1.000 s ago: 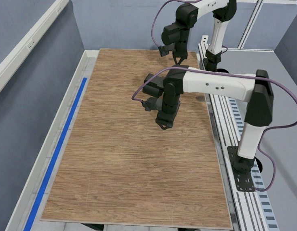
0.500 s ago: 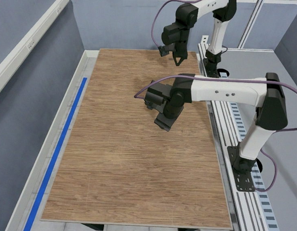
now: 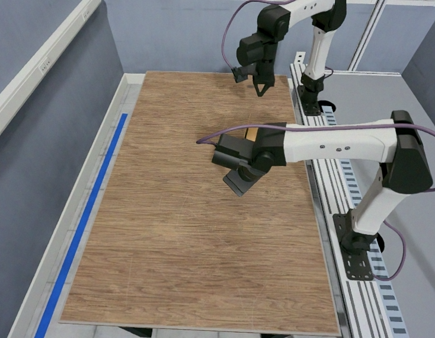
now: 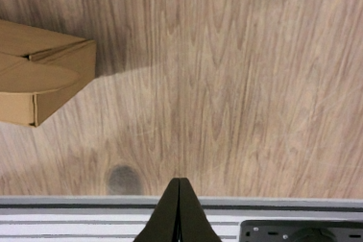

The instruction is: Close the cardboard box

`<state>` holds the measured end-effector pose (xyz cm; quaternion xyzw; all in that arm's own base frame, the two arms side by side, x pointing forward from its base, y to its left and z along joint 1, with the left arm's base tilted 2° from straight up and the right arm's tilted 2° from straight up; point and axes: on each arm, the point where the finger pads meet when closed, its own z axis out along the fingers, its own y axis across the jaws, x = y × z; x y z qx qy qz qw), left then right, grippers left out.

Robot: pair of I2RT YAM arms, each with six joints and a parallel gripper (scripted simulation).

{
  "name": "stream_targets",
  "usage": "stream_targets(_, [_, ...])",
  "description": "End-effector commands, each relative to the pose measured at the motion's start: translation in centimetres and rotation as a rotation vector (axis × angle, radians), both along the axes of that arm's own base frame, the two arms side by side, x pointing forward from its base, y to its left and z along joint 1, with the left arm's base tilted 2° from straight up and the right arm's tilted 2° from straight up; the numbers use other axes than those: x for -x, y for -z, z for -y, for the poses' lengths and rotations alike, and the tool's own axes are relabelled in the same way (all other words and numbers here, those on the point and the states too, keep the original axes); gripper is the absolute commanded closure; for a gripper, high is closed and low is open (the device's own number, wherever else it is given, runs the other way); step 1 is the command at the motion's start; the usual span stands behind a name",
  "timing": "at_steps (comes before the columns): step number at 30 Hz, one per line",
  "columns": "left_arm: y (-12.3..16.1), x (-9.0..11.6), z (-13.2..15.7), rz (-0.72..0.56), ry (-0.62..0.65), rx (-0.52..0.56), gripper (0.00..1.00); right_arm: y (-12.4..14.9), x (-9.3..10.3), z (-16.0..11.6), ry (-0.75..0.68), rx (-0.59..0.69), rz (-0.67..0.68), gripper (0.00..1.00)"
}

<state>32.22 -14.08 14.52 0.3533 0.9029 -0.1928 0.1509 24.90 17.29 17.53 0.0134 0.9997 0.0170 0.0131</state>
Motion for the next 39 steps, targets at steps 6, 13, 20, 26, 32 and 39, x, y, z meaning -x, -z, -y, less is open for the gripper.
stream_targets(6, [-0.1, -0.3, 0.5, 0.089, 0.167, 0.154, 0.2, -0.5, 0.0, 0.1, 0.005, -0.005, 0.011, 0.99])
stream_targets(13, [-0.2, -0.5, 0.5, 0.139, 0.244, 0.234, 0.2, -0.5, 0.0, 0.1, 0.005, -0.005, 0.011, 0.99])
stream_targets(20, [-1.1, -0.6, 0.5, 0.226, 0.35, 0.331, 0.2, -0.5, 0.0, 0.1, 0.005, -0.005, 0.011, 0.99])
stream_targets(26, [-0.8, -0.4, 0.5, 0.279, 0.429, 0.409, 0.2, -0.5, 0.0, 0.1, 0.005, -0.005, 0.011, 0.99])
stream_targets(32, [-1.2, -0.8, 0.5, 0.346, 0.499, 0.46, 0.2, -0.5, 0.0, 0.1, 0.005, -0.005, 0.011, 0.99])
stream_targets(39, [-1.0, -0.7, 0.4, 0.423, 0.616, 0.554, 0.2, -0.5, 0.0, 0.1, 0.005, -0.005, 0.011, 0.99])
